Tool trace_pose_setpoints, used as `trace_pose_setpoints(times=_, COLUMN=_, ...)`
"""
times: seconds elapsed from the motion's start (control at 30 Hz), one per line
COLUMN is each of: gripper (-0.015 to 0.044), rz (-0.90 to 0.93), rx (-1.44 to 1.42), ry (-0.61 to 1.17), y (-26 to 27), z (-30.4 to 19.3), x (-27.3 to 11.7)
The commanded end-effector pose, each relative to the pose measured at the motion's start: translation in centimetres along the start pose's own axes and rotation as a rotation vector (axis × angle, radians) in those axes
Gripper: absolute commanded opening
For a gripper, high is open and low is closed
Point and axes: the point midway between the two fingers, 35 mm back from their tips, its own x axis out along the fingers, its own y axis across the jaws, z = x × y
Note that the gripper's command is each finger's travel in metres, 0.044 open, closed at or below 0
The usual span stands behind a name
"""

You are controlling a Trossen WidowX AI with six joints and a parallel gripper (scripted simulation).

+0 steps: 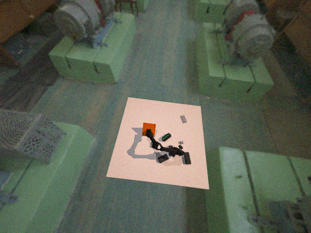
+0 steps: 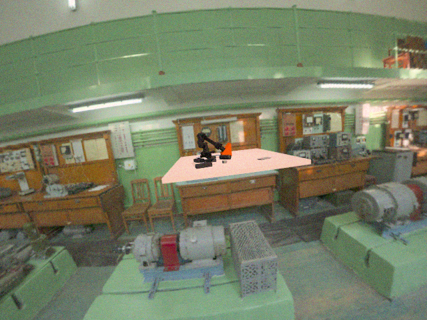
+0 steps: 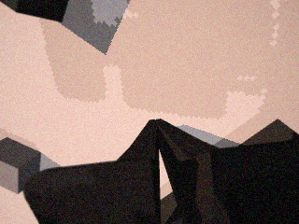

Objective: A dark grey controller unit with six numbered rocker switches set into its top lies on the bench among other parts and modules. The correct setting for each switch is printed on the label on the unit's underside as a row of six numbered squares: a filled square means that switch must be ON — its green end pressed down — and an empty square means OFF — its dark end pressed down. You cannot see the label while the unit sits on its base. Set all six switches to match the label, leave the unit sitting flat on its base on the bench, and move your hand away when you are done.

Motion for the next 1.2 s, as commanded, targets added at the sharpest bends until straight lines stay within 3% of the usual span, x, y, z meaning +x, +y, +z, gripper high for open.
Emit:
trace_pose_setpoints(times=0.0, gripper=0.0000, rz=0.006, rx=-0.424, ry=0.155, y=4.5, z=-5.8, x=0.3)
trace_pose_setpoints(times=0.33, gripper=0.0000, rz=0.058, rx=-1.433, ry=0.483, y=10.0, z=-18.6, x=-2.3)
trace_pose_setpoints(times=0.93, gripper=0.0000, rz=0.062, rx=-1.439, ry=0.484, y=10.1, z=-18.7, x=-2.4)
trace_pose_setpoints(times=1.17, gripper=0.0184, rz=0.023, rx=-1.475, ry=0.366, y=7.2, z=-20.2, x=-5.8)
